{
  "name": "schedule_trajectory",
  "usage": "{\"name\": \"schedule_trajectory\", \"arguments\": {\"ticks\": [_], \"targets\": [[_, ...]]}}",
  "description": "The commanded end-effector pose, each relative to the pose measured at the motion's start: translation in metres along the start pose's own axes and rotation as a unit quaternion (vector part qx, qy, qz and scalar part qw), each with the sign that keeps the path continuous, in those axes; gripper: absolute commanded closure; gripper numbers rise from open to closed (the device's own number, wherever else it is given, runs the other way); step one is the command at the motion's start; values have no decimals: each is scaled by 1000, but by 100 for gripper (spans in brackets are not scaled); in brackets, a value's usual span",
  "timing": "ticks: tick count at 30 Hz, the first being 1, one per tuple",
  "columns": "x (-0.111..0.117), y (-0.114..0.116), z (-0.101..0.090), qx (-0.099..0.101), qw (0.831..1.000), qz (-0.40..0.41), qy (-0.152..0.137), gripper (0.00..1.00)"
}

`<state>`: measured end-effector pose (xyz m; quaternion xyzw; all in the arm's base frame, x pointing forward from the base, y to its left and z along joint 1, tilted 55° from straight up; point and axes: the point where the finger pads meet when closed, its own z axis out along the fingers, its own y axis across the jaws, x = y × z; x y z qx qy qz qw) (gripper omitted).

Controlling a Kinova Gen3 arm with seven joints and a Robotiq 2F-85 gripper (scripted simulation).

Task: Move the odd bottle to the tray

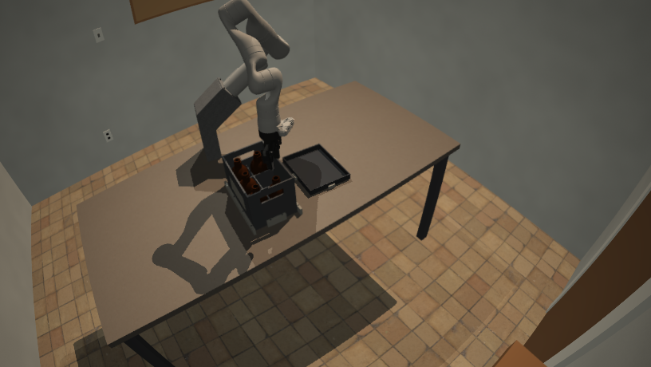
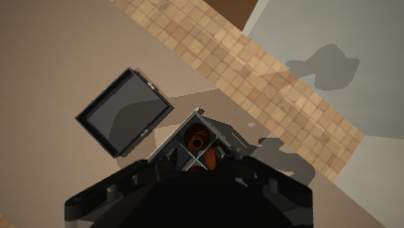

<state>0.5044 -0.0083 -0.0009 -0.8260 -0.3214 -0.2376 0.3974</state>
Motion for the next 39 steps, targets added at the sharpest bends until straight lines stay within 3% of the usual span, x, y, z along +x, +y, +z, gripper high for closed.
{"name": "schedule_trajectory", "arguments": {"ticks": [1,39], "targets": [[0,1,0,-1,1000,0,0,36],[0,1,33,-1,1000,0,0,36]]}}
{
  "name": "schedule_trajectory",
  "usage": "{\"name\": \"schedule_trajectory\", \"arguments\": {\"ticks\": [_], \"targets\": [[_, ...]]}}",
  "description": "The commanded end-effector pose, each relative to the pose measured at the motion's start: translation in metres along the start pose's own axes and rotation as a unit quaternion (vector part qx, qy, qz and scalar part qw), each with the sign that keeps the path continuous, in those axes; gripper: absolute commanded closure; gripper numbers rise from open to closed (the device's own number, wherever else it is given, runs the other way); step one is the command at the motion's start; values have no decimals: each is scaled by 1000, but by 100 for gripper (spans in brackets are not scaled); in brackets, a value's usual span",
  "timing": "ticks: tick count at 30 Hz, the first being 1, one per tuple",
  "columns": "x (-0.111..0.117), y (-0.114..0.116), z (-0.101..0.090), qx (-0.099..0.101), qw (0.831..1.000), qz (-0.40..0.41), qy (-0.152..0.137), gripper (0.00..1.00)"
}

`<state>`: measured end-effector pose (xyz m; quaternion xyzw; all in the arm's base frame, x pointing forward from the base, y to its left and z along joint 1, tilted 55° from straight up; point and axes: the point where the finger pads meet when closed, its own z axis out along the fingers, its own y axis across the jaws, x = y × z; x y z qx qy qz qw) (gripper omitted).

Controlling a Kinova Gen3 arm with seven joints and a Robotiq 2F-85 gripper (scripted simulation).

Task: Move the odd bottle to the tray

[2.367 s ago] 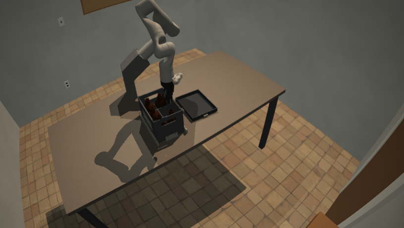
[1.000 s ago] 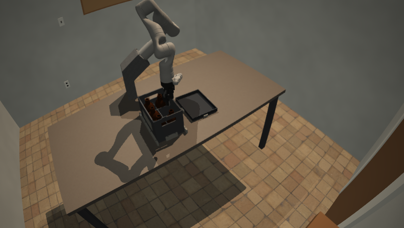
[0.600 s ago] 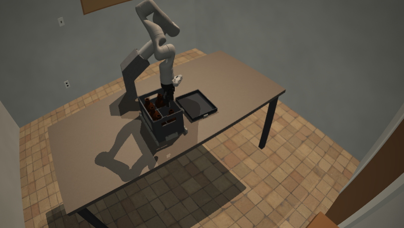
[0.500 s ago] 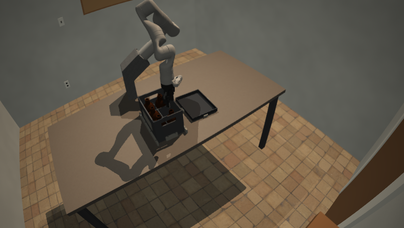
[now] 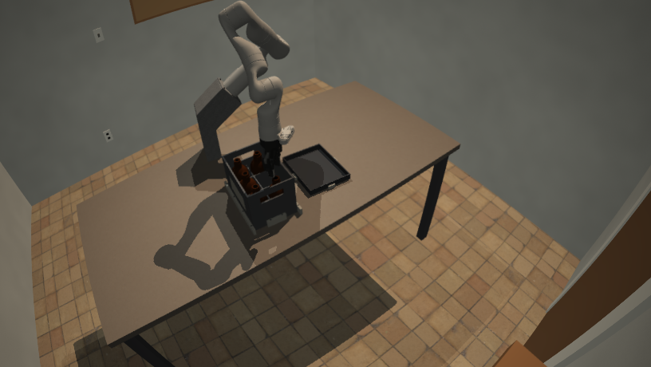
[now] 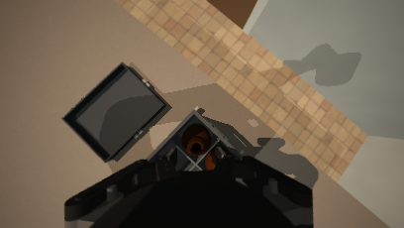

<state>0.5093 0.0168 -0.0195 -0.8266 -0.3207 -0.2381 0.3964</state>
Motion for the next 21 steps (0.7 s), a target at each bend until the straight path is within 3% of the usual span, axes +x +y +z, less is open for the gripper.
{"name": "schedule_trajectory", "arguments": {"ticks": [1,21], "targets": [[0,0,3,1,1000,0,0,36],[0,0,11,1,1000,0,0,36]]}}
